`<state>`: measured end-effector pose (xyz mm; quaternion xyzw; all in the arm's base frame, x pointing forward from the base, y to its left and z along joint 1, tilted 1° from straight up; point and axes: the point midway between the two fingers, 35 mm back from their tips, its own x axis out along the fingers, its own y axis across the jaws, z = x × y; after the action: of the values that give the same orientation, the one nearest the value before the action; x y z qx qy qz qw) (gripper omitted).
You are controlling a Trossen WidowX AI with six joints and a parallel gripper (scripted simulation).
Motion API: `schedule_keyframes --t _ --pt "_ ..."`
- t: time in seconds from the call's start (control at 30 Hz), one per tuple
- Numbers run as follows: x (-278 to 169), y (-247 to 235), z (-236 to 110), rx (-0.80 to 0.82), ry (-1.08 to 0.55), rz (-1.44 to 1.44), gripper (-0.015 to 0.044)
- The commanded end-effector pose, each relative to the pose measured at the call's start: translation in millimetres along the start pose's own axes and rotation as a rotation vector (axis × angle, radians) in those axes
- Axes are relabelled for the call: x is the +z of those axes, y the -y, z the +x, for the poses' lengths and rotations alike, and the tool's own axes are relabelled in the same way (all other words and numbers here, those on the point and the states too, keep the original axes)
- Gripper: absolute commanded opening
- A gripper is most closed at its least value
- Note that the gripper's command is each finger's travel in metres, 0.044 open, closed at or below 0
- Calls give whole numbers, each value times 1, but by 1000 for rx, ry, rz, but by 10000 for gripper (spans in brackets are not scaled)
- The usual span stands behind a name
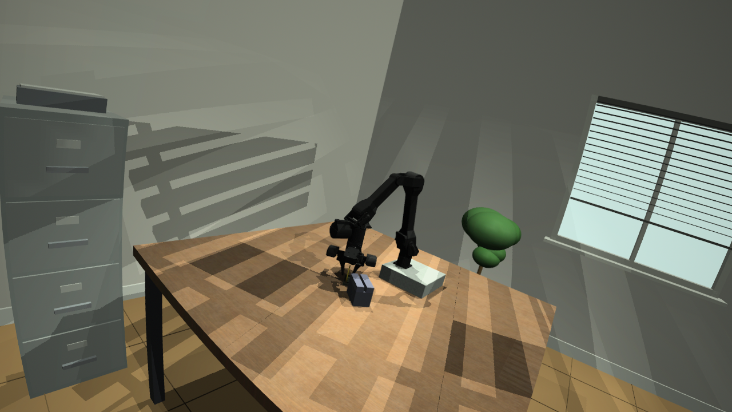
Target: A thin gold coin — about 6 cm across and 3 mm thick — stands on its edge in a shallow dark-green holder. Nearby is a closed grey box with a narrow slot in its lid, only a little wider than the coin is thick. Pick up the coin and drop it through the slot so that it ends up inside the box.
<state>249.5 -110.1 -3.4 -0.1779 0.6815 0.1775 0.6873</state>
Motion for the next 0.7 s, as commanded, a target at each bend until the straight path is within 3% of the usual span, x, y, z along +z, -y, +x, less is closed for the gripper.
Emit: schedule_keyframes --t 0.0,0.13,0.33,0.67 --pt "-2 -1 7 1 -7 -2 161" --pt "-2 -2 11 1 -7 -2 161" --pt "-2 -2 11 1 -7 -2 3" --pt "-2 -2 11 1 -7 -2 0"
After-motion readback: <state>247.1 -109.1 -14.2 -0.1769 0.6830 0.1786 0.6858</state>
